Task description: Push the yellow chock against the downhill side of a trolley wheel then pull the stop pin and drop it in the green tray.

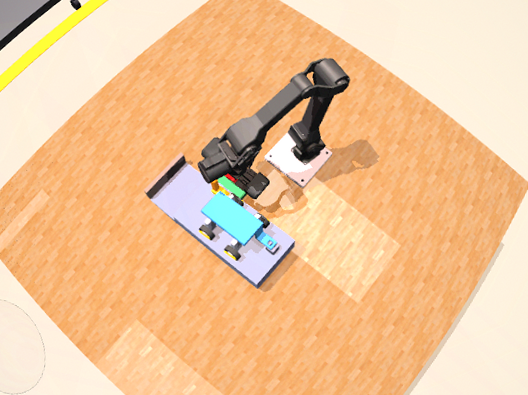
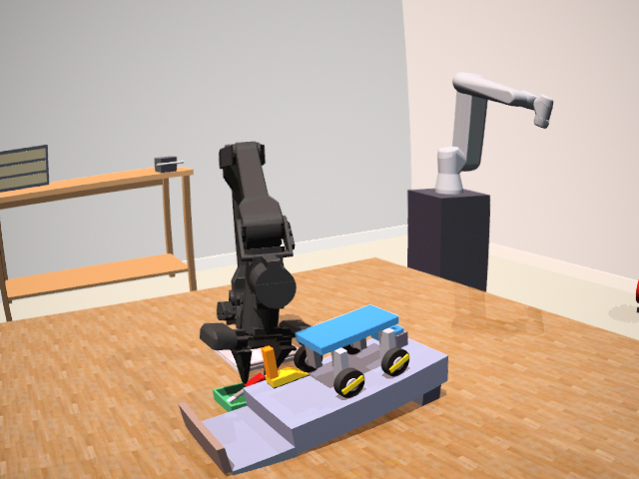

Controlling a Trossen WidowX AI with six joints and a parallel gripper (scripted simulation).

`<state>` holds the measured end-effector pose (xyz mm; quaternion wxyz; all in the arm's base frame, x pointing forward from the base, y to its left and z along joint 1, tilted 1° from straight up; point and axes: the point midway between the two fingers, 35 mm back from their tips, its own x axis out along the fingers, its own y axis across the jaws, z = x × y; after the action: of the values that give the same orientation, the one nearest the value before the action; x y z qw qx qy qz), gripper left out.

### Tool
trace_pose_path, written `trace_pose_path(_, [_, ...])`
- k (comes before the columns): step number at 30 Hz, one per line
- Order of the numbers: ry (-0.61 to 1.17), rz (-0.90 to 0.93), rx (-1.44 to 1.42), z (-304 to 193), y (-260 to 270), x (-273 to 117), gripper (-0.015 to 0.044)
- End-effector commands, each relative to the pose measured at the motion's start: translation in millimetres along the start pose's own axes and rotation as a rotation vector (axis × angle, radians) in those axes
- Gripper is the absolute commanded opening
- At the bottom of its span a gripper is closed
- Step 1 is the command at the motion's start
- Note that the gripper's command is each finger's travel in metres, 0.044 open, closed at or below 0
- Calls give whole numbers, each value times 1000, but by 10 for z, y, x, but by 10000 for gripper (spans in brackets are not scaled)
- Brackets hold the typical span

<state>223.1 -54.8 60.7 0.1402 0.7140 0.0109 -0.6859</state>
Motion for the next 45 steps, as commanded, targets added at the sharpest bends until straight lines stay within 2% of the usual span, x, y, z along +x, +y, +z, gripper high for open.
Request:
trace_pose_path(1, [-5, 3, 6, 14, -16, 23, 190])
trace_pose_path(13, [-5, 3, 6, 24, -68, 60, 190])
trace_pose_path(19, [1, 0, 0, 3, -59, 38, 340])
trace_pose_path(24, [0, 0, 1, 4, -57, 30, 340])
trace_pose_path(29, [-5, 3, 5, 29, -38, -156, 340])
trace_pose_path(33, [-5, 3, 5, 46, -28, -269, 440])
trace_pose_path(45, [-5, 3, 6, 64, 26, -632, 440])
